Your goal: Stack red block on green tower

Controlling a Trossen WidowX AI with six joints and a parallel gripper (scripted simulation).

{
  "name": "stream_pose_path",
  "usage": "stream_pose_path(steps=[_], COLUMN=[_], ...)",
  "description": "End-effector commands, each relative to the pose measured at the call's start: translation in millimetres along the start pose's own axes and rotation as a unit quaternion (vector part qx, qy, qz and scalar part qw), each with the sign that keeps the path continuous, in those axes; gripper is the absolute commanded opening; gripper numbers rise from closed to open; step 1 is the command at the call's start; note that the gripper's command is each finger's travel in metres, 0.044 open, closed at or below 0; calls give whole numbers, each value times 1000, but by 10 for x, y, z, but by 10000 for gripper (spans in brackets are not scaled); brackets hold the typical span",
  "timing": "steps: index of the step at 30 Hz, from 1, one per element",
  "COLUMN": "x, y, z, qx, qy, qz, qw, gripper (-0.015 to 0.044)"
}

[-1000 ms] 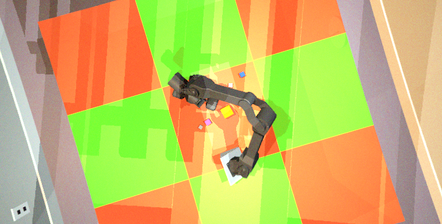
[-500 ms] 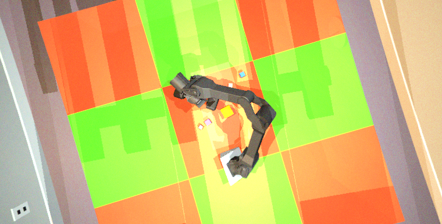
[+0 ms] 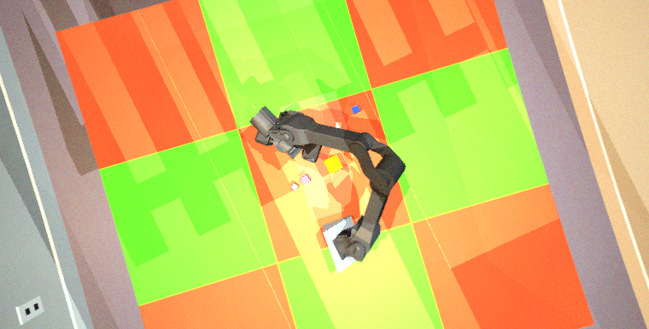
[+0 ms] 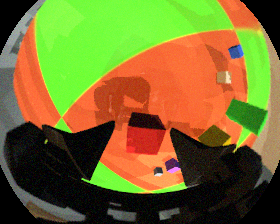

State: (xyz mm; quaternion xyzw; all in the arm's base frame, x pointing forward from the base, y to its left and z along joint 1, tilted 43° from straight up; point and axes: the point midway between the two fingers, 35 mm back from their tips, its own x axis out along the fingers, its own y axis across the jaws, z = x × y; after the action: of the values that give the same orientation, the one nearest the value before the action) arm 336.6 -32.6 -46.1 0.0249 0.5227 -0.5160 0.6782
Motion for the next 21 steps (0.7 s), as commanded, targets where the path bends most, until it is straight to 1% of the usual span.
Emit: stream_pose_path(steps=[1, 8, 15, 19, 21], x=[-4, -4, -4, -103, -193], y=[2, 2, 2, 6, 7], z=[6, 6, 6, 5, 4], qx=[0, 0, 0, -1, -1], qy=[0, 0, 0, -1, -2], qz=[1, 1, 1, 1, 1], qw=[1000, 1000, 1000, 1000, 1000], gripper=[335, 151, 105, 0, 0])
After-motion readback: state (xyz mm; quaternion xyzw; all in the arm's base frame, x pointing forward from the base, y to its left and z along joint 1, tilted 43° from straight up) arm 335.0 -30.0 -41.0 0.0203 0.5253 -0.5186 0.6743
